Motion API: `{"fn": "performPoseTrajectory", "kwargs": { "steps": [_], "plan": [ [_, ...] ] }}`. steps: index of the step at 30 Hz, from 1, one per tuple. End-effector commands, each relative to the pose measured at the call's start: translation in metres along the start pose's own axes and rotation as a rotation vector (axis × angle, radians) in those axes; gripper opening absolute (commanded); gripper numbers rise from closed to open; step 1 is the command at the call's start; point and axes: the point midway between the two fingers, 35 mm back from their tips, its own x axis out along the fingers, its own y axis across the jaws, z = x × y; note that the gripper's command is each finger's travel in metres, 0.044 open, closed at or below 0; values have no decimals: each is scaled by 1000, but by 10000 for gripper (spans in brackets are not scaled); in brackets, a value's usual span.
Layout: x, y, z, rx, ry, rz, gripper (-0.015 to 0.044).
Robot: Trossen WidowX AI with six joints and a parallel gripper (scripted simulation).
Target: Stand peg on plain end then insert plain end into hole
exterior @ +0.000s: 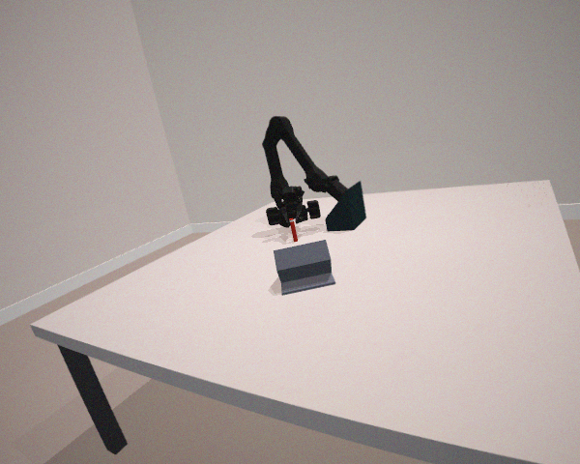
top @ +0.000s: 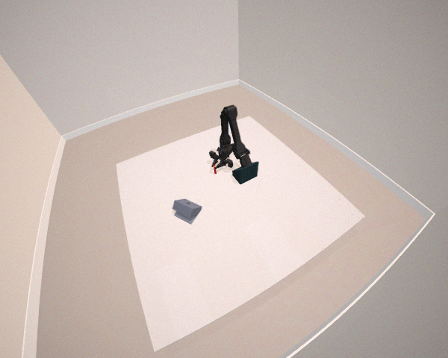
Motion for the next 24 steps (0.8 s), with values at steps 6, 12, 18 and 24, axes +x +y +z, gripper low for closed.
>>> {"fn": "performPoseTrajectory", "kwargs": {
  "steps": [6,12,18,24],
  "plan": [
    [0,0,0,1,0,1,130],
    [0,0,0,1,0,1,235],
    [0,0,0,1,0,1,392],
    [0,0,0,1,0,1,440]
  ]
}}
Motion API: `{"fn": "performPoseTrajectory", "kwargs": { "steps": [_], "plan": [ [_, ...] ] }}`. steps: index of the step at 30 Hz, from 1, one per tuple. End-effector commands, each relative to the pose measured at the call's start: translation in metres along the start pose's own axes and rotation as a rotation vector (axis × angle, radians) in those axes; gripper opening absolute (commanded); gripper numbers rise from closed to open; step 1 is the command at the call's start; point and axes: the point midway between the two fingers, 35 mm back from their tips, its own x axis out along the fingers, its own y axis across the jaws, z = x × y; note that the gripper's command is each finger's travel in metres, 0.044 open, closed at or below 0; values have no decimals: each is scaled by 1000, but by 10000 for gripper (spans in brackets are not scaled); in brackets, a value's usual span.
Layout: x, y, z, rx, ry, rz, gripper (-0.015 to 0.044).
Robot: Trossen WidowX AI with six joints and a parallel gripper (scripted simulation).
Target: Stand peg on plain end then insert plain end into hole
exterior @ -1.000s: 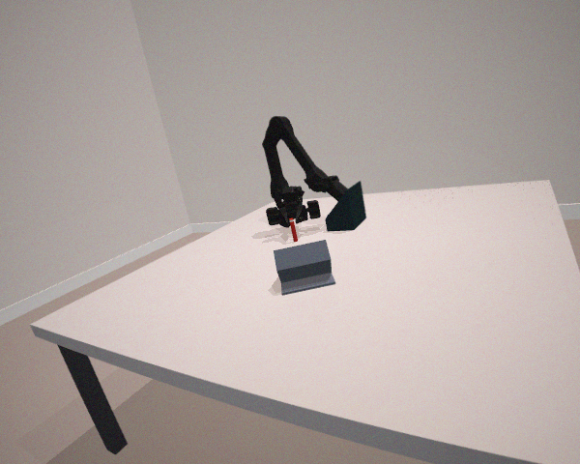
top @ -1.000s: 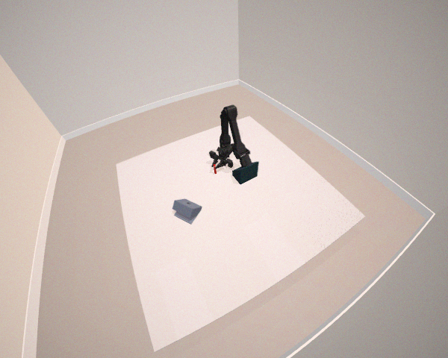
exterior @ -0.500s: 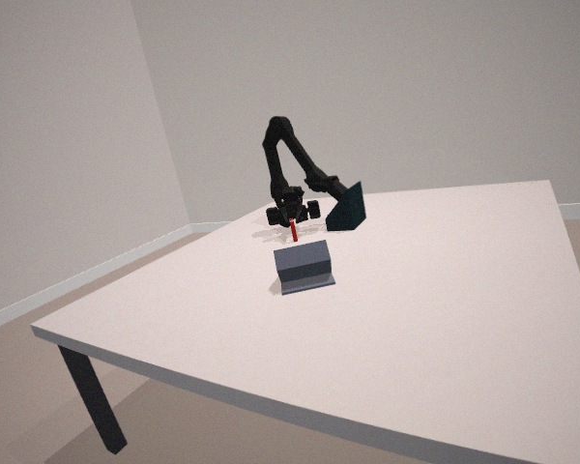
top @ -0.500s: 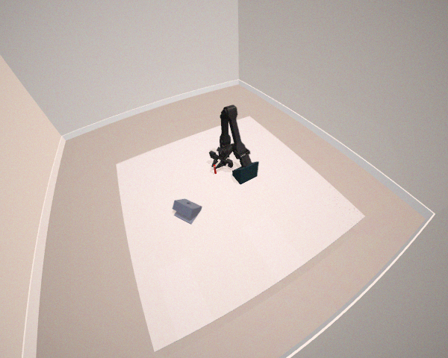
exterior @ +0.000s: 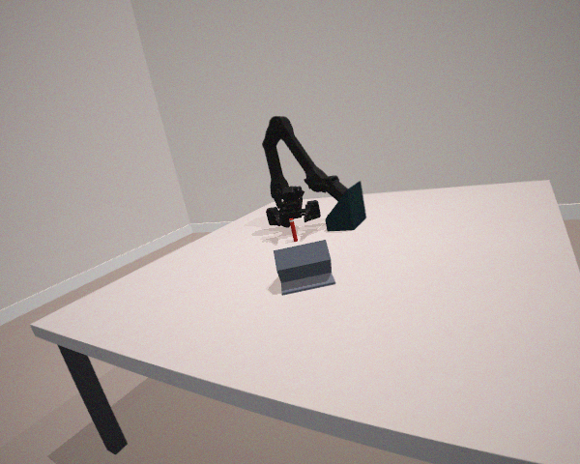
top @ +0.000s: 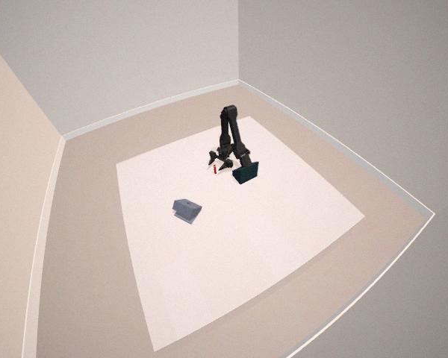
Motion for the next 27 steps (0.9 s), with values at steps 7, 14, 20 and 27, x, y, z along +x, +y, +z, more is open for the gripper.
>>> {"fn": "performPoseTrajectory", "kwargs": {
  "steps": [7,14,20,27],
  "plan": [
    [-1,-6,9,-1,5,11,440],
    [-6,-23,62,-7,21,35,440],
    [-15,-22,111,-7,22,26,440],
    [-30,-5,158,-2,-2,-3,440]
  ]
}}
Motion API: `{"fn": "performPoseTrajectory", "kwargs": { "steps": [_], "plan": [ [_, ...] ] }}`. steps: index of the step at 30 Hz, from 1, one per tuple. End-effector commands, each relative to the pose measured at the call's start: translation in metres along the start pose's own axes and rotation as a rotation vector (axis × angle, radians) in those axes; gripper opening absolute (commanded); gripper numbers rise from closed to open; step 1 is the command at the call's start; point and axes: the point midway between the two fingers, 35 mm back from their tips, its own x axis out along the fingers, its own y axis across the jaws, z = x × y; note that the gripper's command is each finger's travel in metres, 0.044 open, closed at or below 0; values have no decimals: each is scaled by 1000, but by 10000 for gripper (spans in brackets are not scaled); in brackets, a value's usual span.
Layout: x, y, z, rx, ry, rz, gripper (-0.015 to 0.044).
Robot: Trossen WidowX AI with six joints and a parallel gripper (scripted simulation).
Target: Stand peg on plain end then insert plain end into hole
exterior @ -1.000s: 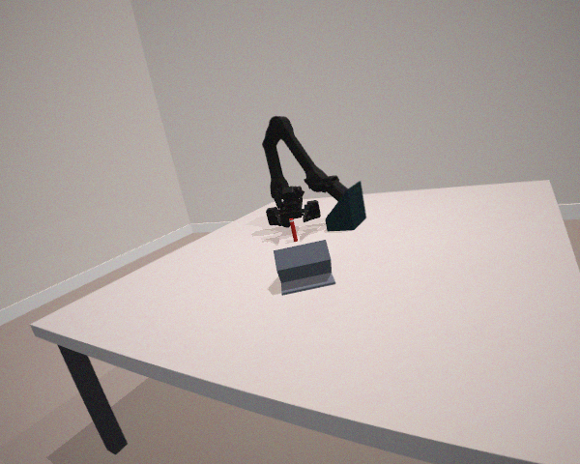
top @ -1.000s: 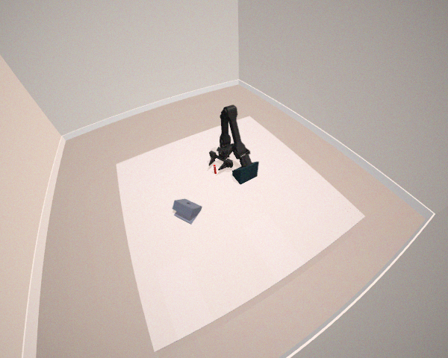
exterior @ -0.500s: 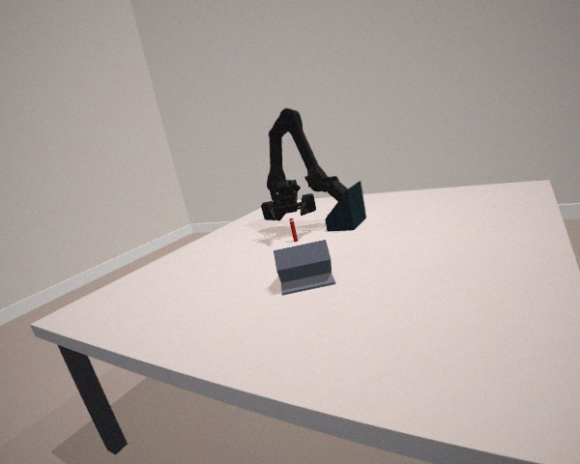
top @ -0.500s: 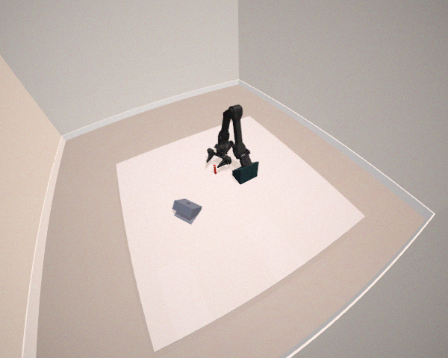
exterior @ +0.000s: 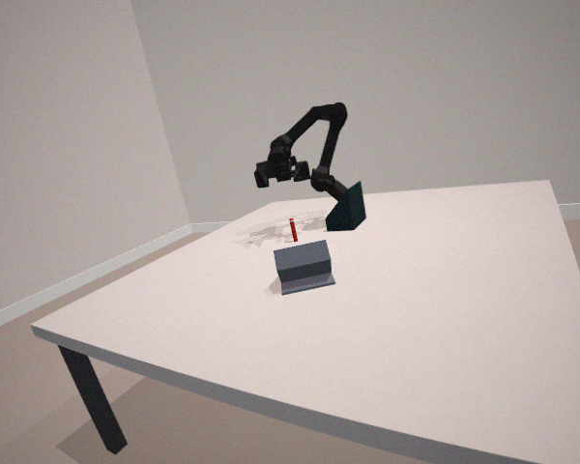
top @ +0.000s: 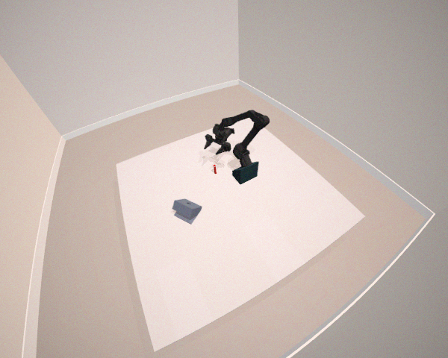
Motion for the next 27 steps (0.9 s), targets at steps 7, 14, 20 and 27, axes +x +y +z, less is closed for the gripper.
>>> {"fn": "performPoseTrajectory", "kwargs": {
  "steps": [7,14,20,27],
  "plan": [
    [-6,10,16,41,10,16,440],
    [-1,20,1,201,117,152,440],
    [3,29,-12,315,238,264,440],
    [5,40,-27,412,409,375,440]
  ]
}}
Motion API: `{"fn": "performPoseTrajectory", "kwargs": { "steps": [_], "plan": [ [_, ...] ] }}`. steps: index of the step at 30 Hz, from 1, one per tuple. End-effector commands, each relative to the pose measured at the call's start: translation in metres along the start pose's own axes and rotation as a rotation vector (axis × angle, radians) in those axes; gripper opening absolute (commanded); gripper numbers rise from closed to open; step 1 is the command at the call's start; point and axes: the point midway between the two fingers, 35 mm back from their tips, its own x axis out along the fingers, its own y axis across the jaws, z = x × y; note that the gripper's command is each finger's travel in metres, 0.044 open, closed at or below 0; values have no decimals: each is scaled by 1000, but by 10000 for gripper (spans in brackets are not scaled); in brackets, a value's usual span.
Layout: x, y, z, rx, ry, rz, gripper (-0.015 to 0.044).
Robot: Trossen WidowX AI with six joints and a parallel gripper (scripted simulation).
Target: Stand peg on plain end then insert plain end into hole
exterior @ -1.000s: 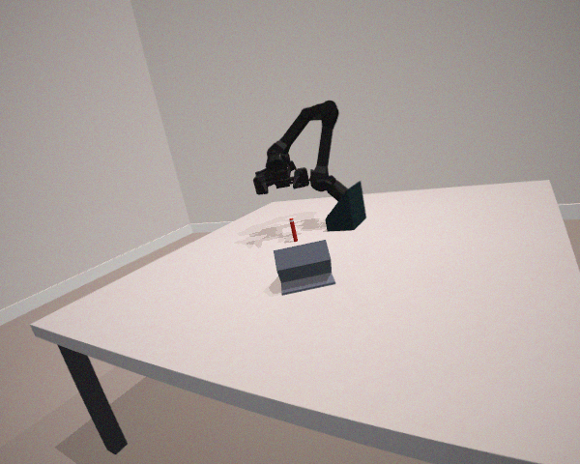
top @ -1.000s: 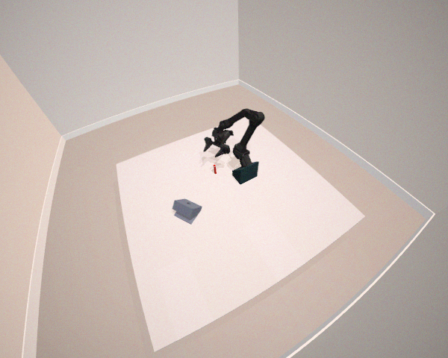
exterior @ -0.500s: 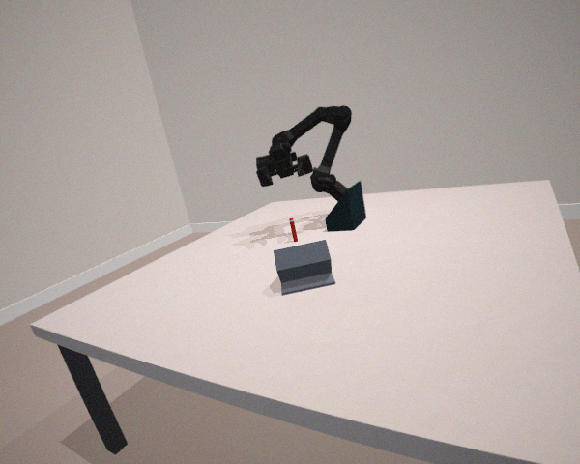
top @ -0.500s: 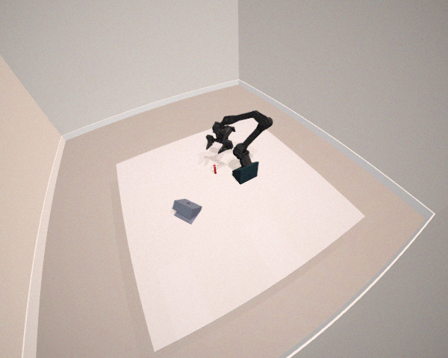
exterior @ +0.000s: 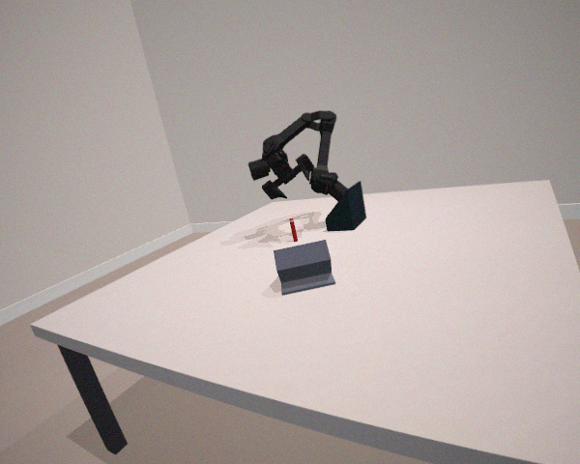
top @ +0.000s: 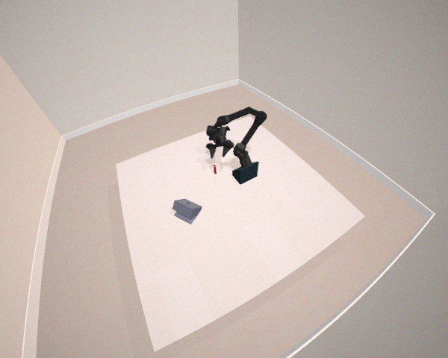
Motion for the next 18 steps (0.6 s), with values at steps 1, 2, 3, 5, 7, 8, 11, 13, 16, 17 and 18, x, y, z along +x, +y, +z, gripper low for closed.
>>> {"fn": "performPoseTrajectory", "kwargs": {
  "steps": [1,2,3,5,7,8,11,13,16,17,18],
  "plan": [
    [4,1,-8,57,107,47,440],
    [5,1,-10,70,134,56,440],
    [6,1,-12,81,162,65,440],
    [7,2,-17,101,218,80,440],
    [9,2,-21,118,275,90,440],
    [10,2,-23,127,306,94,440],
    [11,1,-29,149,401,97,440],
    [12,0,-33,159,464,92,440],
    [13,-2,-37,167,556,75,440],
    [13,-3,-39,168,586,67,440],
    [14,-4,-39,168,610,59,440]
  ]
}}
